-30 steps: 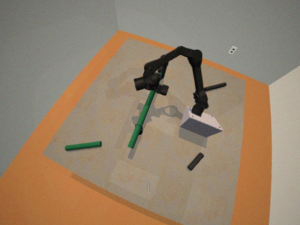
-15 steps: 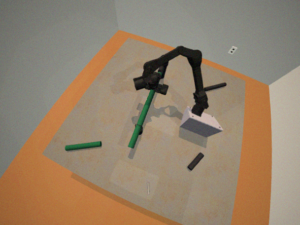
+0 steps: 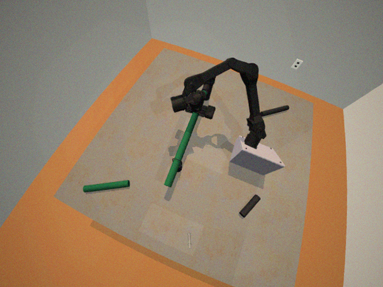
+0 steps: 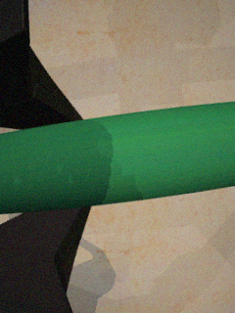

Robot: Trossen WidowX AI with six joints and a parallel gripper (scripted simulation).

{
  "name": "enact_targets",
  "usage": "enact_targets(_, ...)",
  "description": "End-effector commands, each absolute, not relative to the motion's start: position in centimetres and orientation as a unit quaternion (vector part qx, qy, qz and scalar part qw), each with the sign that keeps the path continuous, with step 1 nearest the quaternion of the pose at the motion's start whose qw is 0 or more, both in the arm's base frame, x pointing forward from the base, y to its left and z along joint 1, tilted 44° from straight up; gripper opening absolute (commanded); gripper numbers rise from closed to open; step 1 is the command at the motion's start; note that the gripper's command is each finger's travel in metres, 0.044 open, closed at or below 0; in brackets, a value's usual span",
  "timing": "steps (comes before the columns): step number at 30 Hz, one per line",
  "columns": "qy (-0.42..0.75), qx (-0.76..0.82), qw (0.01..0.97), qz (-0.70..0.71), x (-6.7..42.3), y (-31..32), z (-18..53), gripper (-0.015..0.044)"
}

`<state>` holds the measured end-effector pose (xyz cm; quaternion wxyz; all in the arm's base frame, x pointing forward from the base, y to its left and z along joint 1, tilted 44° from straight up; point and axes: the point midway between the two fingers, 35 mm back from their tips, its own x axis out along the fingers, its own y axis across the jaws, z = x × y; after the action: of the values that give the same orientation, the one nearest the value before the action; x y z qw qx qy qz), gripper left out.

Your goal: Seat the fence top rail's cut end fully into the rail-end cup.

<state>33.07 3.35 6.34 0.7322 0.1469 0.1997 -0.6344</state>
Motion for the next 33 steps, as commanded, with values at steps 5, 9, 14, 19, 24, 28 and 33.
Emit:
enact_targets(5,0.196,0.146,0.735,-0.632,33.17,2.61,7.30,0.0000)
enact_targets(9,0.196,0.146,0.735,-0.632,33.17,2.61,7.30,0.0000)
enact_targets(14,0.198,0.147,0.733,-0.634,33.13,2.63,7.03,0.0000)
enact_targets(19,0.200,0.148,0.730,-0.636,33.08,2.64,6.77,0.0000)
enact_targets(24,0.200,0.148,0.730,-0.636,33.08,2.65,6.77,0.0000)
enact_targets(28,0.200,0.148,0.730,-0.636,33.06,2.69,6.79,0.0000)
enact_targets(33,0.199,0.148,0.730,-0.637,33.03,2.75,6.81,0.0000)
